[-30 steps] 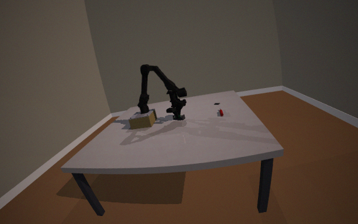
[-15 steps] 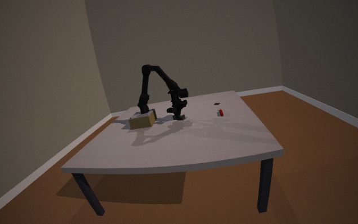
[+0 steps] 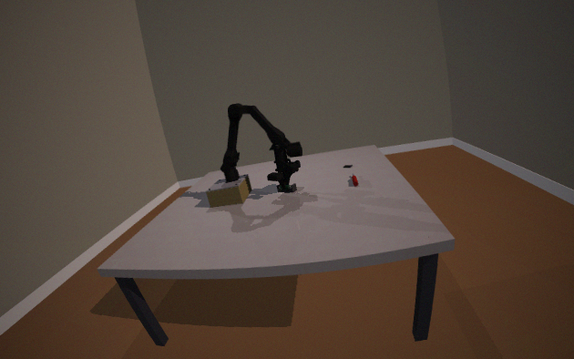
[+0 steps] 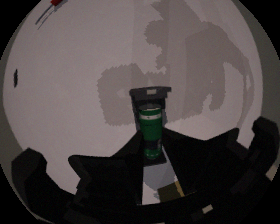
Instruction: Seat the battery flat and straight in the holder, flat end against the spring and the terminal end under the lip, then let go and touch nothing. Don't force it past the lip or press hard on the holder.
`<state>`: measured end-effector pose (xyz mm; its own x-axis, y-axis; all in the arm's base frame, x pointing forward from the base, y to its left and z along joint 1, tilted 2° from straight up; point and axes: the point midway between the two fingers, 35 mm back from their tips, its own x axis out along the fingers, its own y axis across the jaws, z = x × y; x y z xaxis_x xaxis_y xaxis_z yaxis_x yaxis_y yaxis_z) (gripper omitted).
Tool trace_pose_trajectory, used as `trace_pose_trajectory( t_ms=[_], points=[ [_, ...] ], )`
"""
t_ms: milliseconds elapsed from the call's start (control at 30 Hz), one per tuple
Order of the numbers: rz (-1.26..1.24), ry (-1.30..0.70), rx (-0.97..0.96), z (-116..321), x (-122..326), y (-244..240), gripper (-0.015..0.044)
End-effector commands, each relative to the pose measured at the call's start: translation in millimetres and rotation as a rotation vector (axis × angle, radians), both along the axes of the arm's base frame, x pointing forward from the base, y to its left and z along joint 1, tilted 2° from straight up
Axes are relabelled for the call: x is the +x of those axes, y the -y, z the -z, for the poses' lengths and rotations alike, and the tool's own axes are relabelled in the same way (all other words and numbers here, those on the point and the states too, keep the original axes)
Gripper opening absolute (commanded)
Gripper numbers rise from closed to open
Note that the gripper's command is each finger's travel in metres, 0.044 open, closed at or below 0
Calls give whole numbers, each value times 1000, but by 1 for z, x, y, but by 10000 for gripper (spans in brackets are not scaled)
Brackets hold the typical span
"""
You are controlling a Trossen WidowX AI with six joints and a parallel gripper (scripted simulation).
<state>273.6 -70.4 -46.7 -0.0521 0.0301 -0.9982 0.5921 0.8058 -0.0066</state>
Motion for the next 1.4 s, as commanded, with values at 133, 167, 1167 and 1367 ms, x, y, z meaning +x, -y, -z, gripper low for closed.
trace_pose_trajectory(
  t_ms=[133,167,1167,1367],
  points=[
    [-3,-14,11,2,-3,-2,78],
    [-3,-14,11,2,-3,-2,78],
    [-3,-9,7,2,11,8,78],
    [-3,-8,5,2,11,8,78]
  ],
)
